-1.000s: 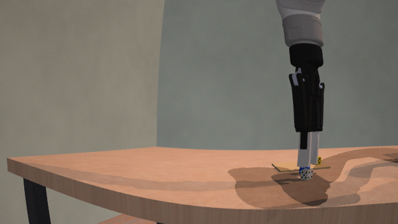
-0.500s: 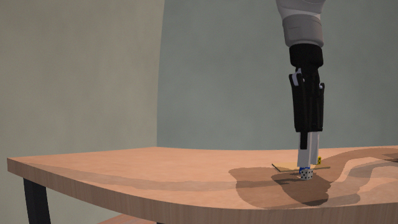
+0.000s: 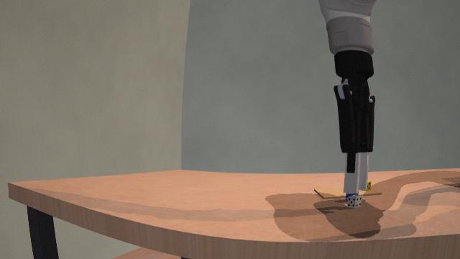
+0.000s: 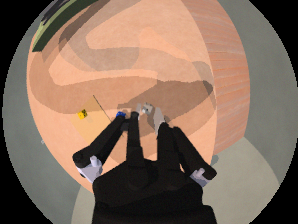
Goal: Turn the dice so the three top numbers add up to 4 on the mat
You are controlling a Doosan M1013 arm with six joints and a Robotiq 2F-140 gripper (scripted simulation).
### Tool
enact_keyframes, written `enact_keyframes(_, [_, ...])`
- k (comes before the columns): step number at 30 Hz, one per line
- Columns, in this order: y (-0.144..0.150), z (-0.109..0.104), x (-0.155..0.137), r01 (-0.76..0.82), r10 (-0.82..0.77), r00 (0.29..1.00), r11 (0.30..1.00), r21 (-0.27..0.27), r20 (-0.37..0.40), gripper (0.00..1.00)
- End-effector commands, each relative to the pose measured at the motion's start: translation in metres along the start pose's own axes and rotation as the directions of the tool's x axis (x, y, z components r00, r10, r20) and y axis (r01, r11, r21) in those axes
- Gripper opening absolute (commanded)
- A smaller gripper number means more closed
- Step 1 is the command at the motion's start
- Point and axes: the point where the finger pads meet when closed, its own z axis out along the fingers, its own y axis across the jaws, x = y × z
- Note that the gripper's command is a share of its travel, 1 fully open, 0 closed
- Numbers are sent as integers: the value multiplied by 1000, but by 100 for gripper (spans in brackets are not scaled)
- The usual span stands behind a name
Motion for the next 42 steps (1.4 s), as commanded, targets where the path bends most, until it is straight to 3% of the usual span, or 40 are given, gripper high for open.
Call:
enact_keyframes(1, [0, 0, 0, 0, 0, 1000, 1000, 0, 0, 21])
enact_keyframes(14, [0, 1, 0, 0, 0, 1000, 1000, 0, 0, 21])
enact_keyframes(42, [0, 26, 0, 0, 0, 1000, 1000, 0, 0, 21])
